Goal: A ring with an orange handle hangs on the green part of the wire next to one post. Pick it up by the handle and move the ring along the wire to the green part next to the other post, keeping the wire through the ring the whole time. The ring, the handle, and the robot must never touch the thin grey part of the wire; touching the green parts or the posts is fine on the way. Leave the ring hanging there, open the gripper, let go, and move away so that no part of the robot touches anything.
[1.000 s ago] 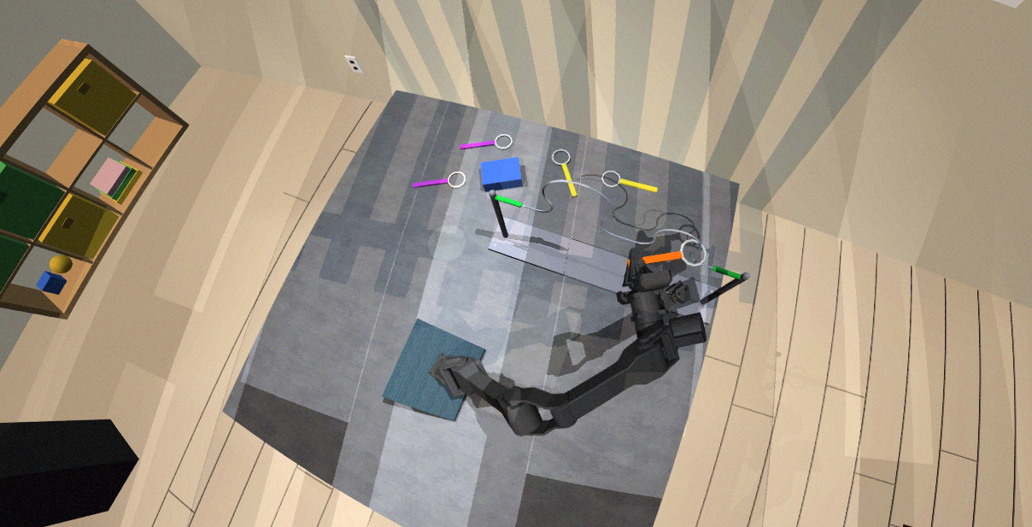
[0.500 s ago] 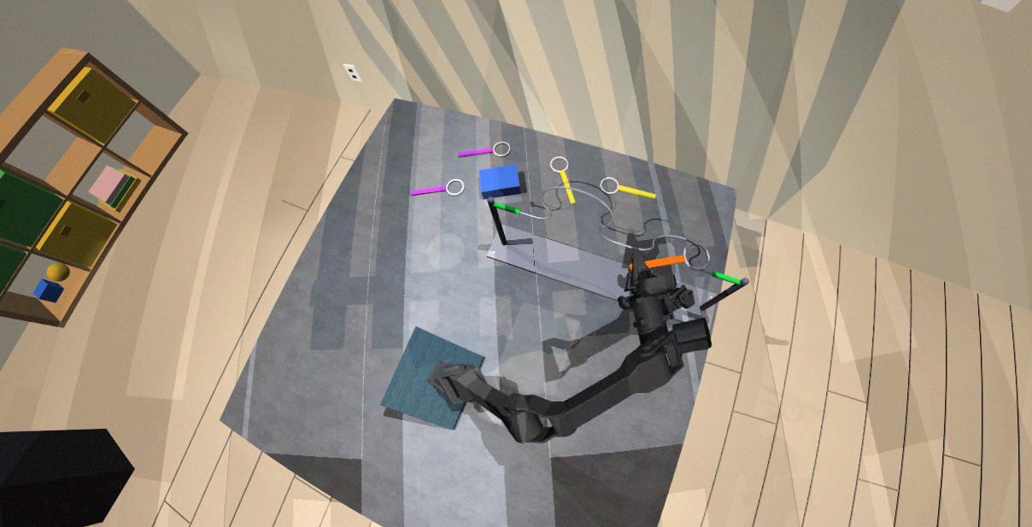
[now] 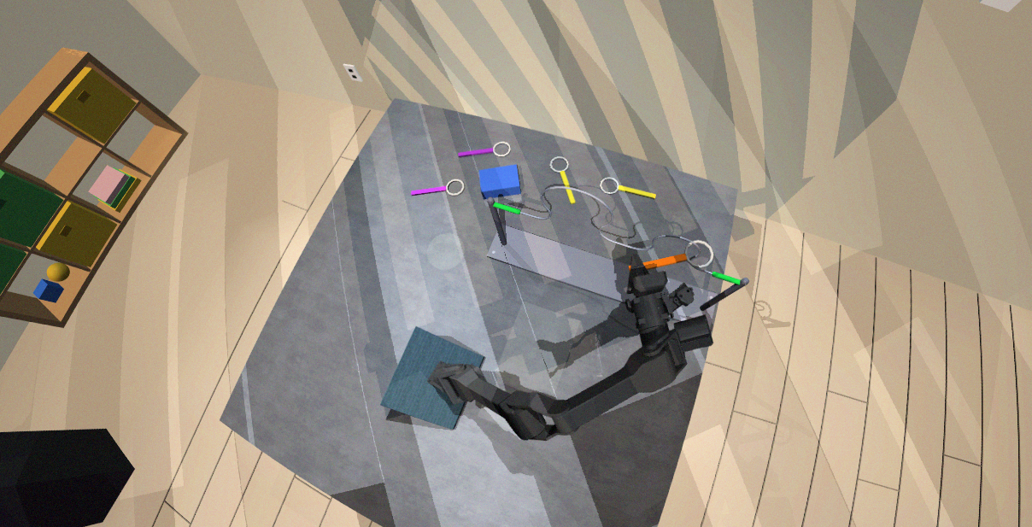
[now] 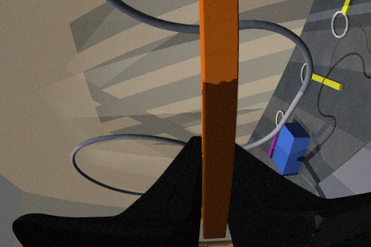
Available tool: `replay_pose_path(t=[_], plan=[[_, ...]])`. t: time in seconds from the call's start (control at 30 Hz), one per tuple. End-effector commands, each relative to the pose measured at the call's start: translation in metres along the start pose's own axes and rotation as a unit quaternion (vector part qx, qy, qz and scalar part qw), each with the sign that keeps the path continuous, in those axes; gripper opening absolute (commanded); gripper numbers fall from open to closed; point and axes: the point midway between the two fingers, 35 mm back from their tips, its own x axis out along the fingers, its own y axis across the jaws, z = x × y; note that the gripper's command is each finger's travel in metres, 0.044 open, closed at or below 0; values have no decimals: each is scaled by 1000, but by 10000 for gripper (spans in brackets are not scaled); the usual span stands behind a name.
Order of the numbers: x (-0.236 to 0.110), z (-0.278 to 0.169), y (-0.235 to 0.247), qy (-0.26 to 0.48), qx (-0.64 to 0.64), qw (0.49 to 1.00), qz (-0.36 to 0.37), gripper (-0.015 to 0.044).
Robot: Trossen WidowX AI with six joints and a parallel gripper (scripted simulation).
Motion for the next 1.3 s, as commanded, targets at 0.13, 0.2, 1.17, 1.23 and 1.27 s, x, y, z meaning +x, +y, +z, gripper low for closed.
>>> replay_pose_path(t=[0.13, 0.2, 1.17, 1.23, 1.27], plan=[[0, 1, -10, 3, -75, 996, -42, -150], [-1, 1, -13, 3, -92, 994, -52, -150], [-10, 17, -45, 8, -341, 920, -193, -150], [-11, 18, -46, 8, -357, 912, -203, -150], [-12, 19, -47, 8, -365, 907, -207, -150]])
